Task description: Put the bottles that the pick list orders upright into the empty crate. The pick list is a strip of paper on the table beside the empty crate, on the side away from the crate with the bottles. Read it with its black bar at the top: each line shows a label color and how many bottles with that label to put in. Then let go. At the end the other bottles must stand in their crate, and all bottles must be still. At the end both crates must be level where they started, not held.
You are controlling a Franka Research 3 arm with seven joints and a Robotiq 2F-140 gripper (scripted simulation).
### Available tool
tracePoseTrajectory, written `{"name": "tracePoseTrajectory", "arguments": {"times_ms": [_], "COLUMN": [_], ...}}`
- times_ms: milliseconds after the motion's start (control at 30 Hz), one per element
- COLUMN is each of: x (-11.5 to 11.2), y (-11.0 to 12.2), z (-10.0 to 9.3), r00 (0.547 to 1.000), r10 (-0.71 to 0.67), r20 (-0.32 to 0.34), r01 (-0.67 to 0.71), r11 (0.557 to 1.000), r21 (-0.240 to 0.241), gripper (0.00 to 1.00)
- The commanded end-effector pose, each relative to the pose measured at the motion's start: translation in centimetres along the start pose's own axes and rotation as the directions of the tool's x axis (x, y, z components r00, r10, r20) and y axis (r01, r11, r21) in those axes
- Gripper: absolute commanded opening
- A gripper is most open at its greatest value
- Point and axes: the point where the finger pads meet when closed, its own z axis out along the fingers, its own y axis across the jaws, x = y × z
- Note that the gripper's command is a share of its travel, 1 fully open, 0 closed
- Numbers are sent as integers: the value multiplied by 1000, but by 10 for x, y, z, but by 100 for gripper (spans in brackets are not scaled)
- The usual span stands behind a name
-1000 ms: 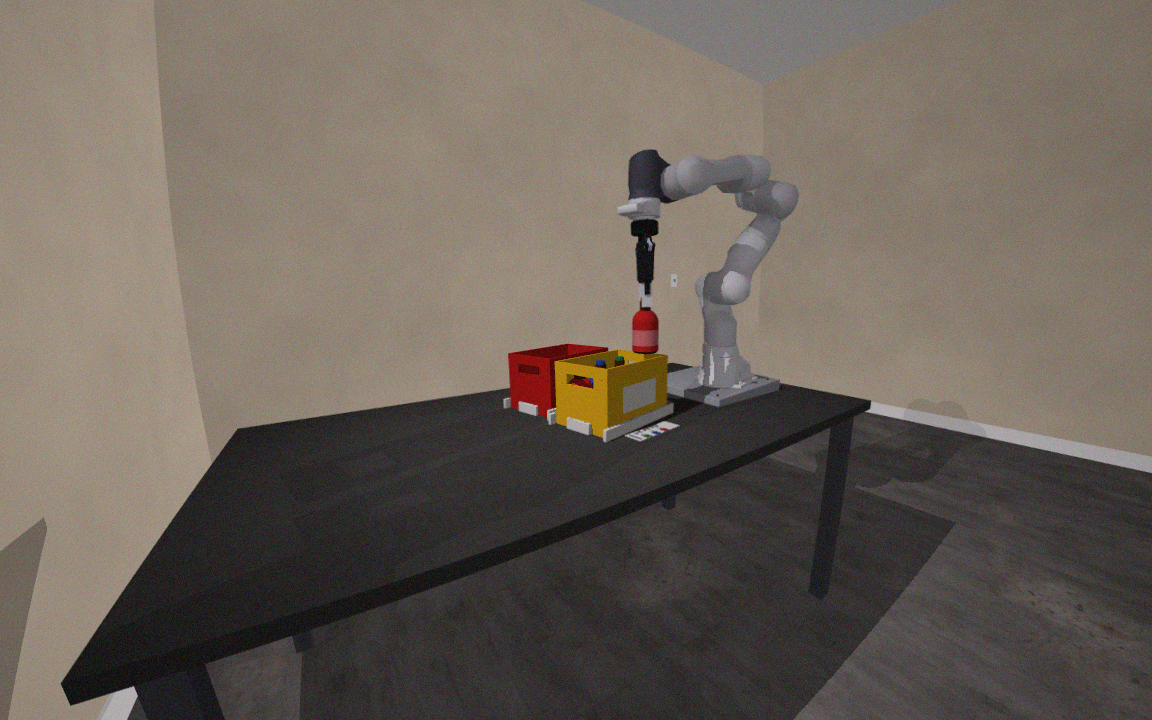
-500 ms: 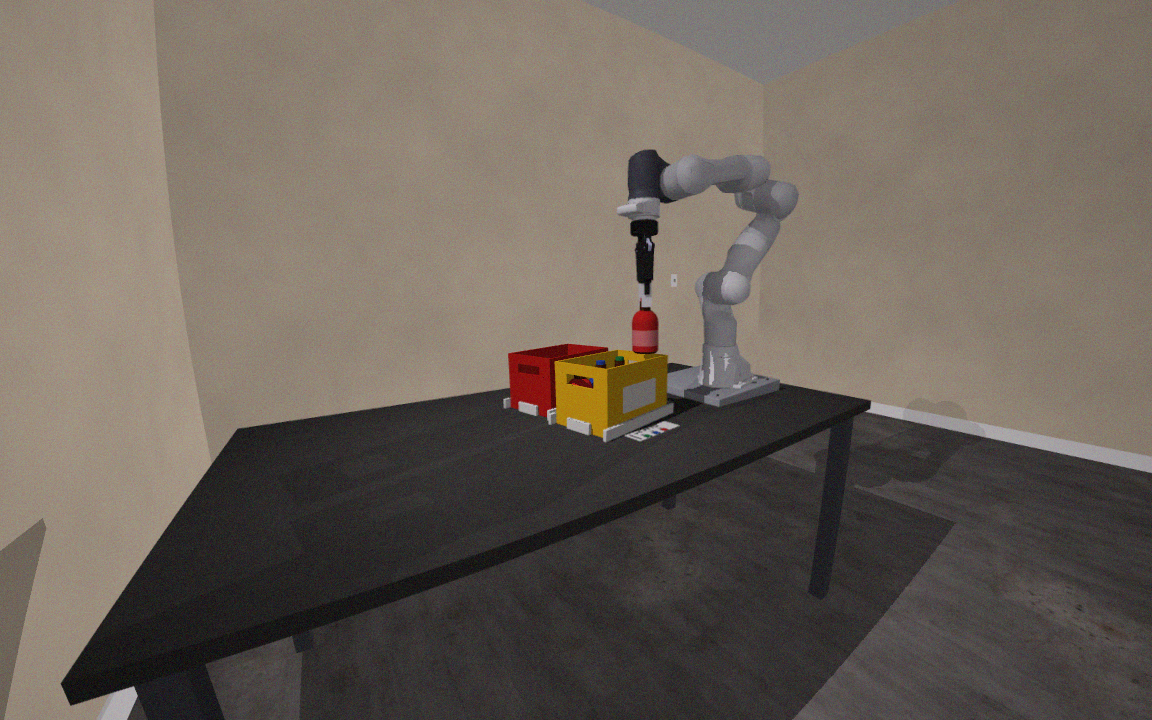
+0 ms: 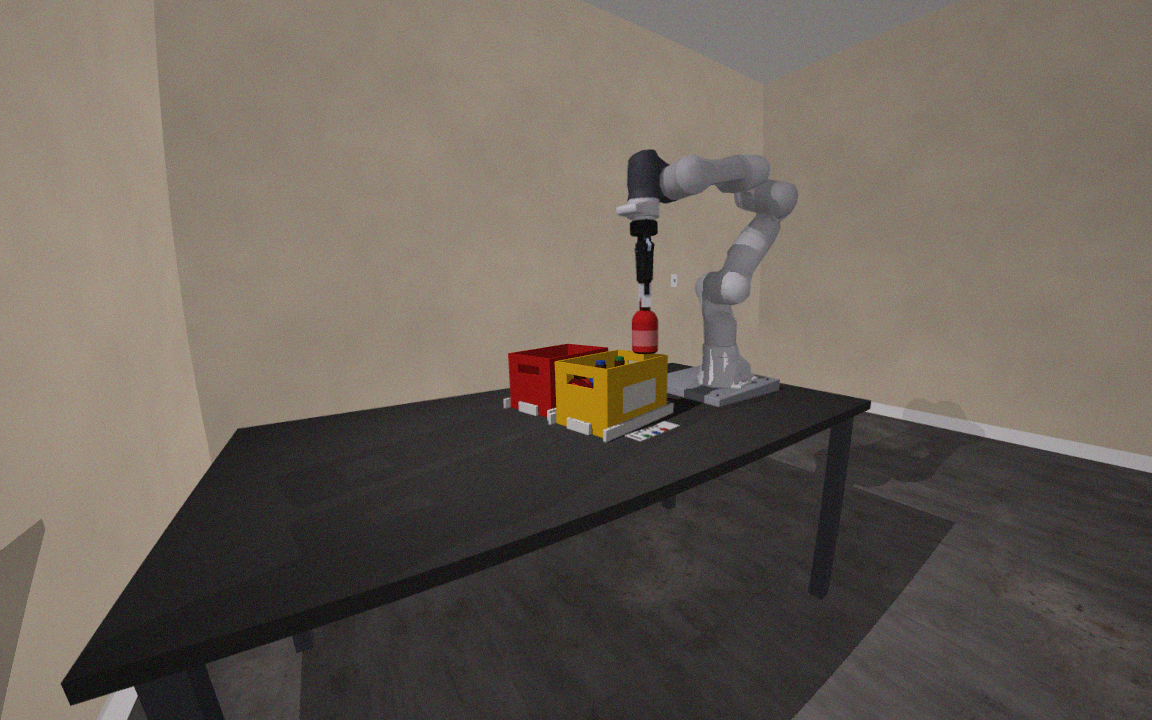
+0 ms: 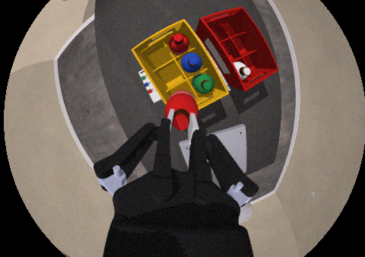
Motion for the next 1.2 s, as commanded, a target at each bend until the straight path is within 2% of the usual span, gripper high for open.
{"name": "tracePoseTrajectory", "arguments": {"times_ms": [0, 867, 1167], "x": [4, 5, 5], "y": [0, 0, 0], "z": [-4, -4, 3], "r00": [1000, 1000, 1000], "r10": [4, 4, 4], "r20": [-12, -12, -12], "r01": [-4, -4, -4], "r11": [1000, 1000, 1000], "r21": [2, 2, 2], "gripper": [0, 0, 0]}}
